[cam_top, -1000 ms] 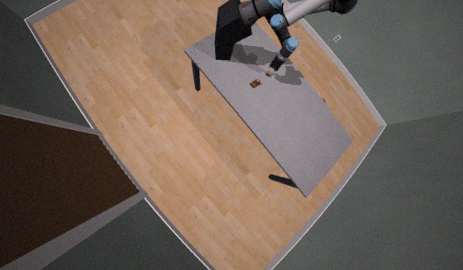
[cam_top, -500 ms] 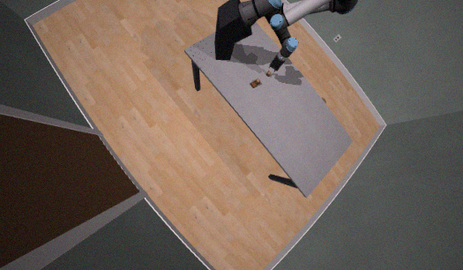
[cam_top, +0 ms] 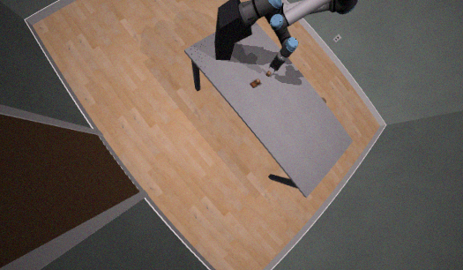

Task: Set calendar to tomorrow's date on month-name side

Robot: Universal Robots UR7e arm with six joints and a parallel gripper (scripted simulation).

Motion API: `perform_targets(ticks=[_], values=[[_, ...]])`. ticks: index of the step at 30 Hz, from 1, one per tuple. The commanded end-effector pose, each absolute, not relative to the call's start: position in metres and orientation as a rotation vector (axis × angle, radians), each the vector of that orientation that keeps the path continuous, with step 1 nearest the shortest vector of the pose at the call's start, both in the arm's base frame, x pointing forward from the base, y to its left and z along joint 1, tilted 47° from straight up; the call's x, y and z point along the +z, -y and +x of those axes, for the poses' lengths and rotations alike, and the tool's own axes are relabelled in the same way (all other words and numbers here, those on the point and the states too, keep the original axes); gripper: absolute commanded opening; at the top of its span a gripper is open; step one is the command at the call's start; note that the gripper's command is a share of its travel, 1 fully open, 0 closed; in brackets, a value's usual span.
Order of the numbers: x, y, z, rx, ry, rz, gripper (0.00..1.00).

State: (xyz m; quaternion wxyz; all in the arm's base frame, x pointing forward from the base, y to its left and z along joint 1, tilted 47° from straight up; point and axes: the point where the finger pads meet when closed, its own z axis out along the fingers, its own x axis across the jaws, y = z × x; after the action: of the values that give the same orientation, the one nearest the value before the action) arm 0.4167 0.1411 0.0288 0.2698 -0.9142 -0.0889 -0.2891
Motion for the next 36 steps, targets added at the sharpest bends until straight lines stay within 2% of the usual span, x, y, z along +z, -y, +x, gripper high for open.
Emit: perform_targets(ticks=[1, 36], values=[[0.029, -0.141, 0.417, -0.78, 0.24, -2.464, 0.9], [0.009, -0.157, 0.431, -0.78, 0.239, -2.464, 0.9]])
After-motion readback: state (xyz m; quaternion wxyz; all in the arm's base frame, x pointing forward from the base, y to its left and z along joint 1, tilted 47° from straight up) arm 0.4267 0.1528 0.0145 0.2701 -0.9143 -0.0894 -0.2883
